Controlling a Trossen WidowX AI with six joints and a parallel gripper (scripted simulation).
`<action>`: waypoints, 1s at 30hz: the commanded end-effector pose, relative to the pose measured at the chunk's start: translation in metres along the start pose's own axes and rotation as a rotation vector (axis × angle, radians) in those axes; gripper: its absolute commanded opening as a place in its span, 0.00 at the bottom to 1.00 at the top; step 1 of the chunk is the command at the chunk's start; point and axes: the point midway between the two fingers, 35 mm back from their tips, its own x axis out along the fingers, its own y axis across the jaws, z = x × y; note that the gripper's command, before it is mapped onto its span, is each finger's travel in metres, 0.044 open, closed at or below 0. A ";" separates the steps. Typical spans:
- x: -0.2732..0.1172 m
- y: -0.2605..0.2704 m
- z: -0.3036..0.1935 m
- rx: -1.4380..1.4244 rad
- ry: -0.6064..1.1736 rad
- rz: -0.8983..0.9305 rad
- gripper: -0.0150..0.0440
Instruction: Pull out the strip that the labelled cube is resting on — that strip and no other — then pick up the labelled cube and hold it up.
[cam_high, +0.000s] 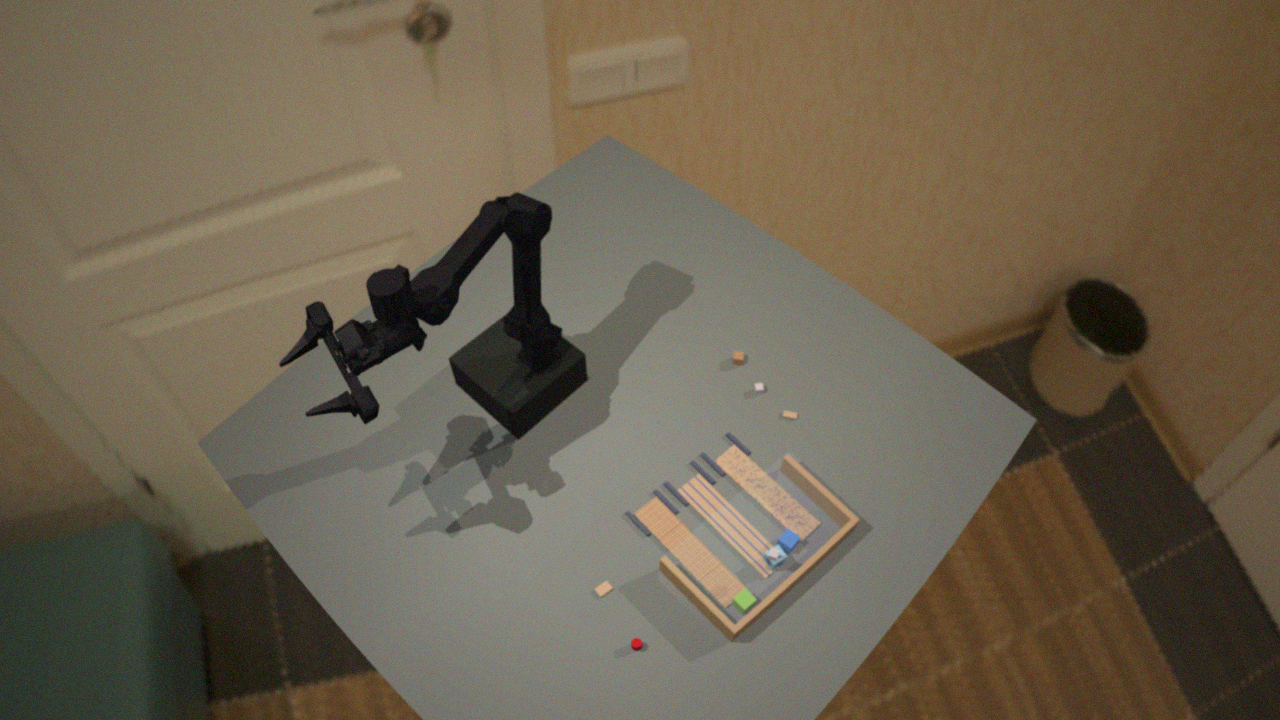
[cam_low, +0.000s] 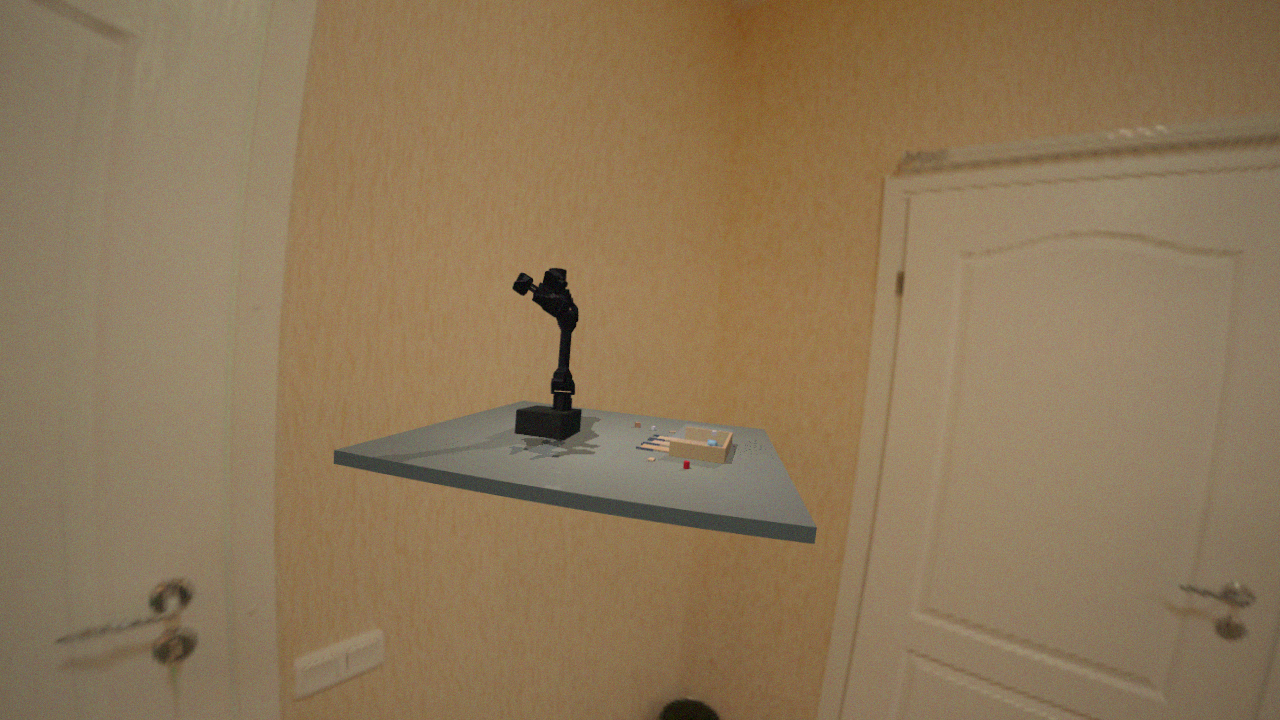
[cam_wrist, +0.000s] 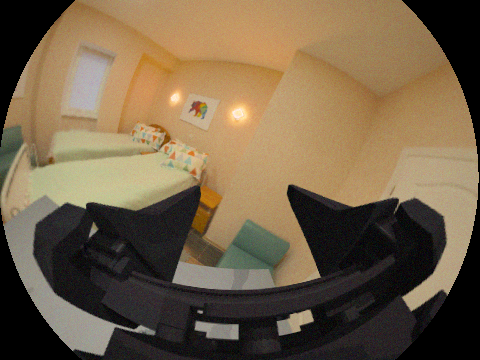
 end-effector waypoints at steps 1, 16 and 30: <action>-0.028 0.068 0.006 0.041 -0.025 0.197 0.93; -0.206 0.260 -0.004 0.084 -0.043 0.903 0.93; -0.428 0.319 -0.077 -0.031 0.041 1.553 0.93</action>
